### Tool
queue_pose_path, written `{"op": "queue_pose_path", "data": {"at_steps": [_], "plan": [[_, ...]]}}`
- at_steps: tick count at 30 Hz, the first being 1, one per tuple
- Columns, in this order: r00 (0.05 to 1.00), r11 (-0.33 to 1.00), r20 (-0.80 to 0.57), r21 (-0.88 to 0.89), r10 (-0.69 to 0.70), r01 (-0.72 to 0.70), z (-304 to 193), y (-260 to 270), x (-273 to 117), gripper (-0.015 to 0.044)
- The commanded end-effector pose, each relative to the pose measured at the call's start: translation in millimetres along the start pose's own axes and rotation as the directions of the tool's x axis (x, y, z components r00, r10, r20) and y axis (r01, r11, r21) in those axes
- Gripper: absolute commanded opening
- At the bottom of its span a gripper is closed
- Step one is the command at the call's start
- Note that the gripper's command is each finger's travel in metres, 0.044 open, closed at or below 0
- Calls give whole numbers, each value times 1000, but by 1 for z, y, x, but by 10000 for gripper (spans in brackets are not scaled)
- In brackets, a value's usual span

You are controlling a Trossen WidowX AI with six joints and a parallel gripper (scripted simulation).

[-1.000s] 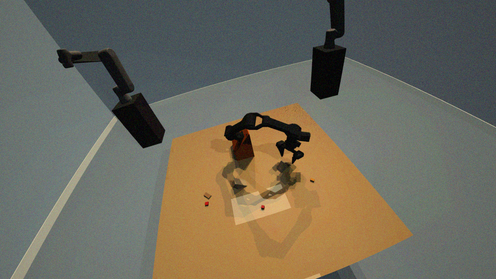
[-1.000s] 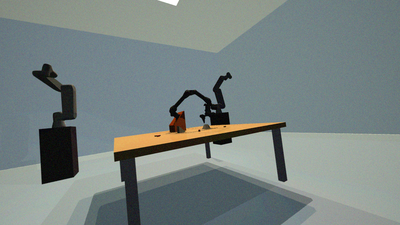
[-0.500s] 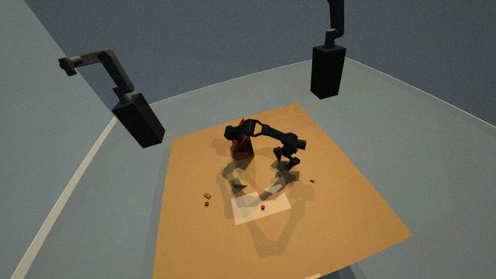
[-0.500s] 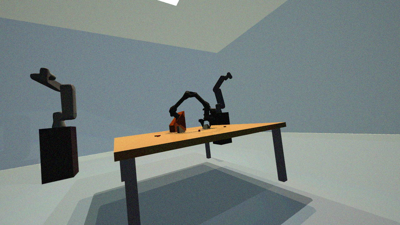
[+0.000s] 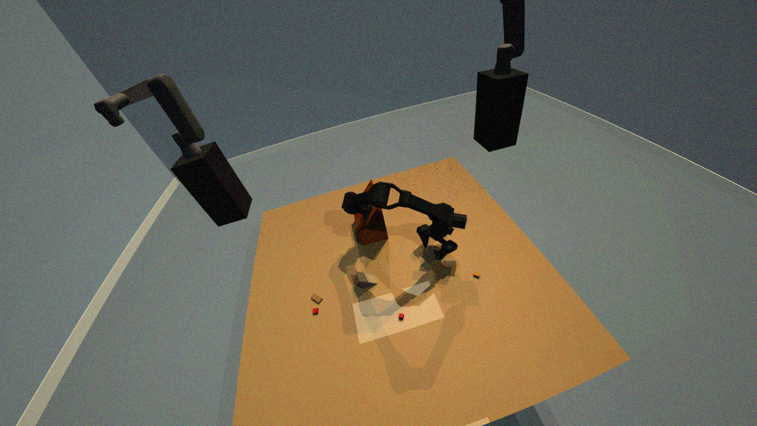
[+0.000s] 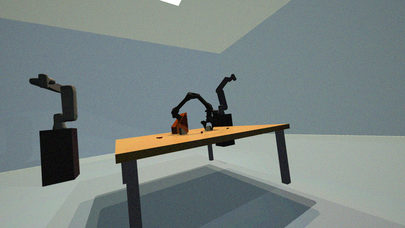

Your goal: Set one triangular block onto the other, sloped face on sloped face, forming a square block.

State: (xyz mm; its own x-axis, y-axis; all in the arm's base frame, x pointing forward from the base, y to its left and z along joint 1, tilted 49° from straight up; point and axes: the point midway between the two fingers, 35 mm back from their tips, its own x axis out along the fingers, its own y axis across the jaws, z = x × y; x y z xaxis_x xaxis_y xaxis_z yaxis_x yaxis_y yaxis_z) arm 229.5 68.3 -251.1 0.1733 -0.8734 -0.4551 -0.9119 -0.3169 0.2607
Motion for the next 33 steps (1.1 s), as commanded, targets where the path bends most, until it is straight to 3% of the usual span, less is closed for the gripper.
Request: {"op": "queue_pose_path", "data": {"at_steps": [1, 2, 11, 17, 23, 33], "plan": [[1000, 1000, -4, -6, -1, 0, 0, 1, 1, 440], [1000, 1000, -4, -6, -1, 0, 0, 1, 1, 440], [1000, 1000, 0, 0, 0, 0, 0, 0, 0, 204], [1000, 1000, 0, 0, 0, 0, 0, 0, 0, 164], [1000, 1000, 1, 0, 0, 0, -2, -1, -6, 6], [1000, 1000, 6, -2, -2, 2, -14, -7, -49, 0]]}}
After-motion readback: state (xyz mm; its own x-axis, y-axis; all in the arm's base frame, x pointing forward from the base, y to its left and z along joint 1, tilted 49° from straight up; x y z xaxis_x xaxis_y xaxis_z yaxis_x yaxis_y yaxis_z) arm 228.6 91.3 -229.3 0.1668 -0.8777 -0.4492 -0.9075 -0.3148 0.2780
